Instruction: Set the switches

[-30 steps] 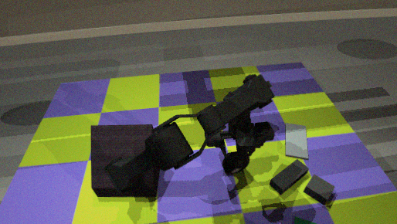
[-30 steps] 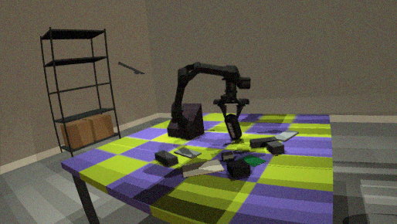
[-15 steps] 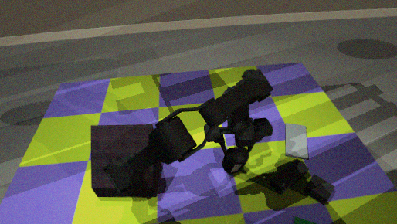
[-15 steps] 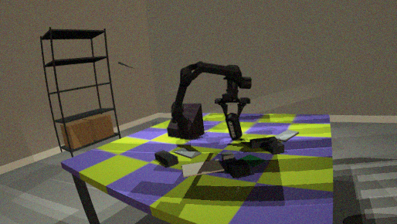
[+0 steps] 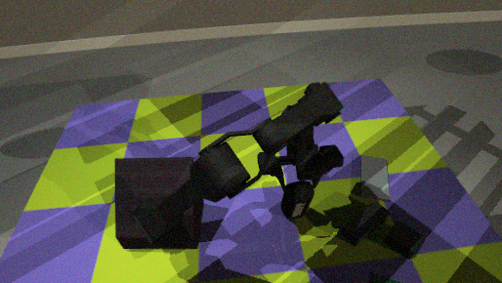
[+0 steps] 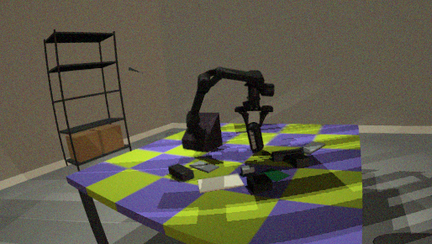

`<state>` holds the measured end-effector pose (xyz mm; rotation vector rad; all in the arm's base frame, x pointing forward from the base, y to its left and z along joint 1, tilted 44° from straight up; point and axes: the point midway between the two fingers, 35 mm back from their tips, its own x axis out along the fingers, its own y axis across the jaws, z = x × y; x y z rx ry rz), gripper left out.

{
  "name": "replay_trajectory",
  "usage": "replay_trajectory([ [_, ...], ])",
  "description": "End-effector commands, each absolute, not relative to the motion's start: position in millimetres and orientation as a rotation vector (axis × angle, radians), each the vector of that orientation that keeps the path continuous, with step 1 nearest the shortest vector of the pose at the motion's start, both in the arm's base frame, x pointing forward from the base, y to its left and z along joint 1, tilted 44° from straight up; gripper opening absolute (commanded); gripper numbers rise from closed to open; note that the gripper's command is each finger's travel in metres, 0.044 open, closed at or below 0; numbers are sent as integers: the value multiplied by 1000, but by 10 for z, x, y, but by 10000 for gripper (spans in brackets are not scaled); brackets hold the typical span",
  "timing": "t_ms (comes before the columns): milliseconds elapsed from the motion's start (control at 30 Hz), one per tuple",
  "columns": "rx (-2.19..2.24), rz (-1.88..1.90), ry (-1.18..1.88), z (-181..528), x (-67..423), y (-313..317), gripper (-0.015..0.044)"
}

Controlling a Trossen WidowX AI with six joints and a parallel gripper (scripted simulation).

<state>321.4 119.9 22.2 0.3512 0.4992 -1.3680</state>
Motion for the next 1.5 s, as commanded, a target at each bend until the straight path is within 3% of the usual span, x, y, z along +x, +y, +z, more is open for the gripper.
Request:
replay_trajectory([
  [0, 367, -1374, 508, 160, 3206, 1235, 335],
  [1467, 439, -1360, 592, -69, 3156, 1473, 336],
])
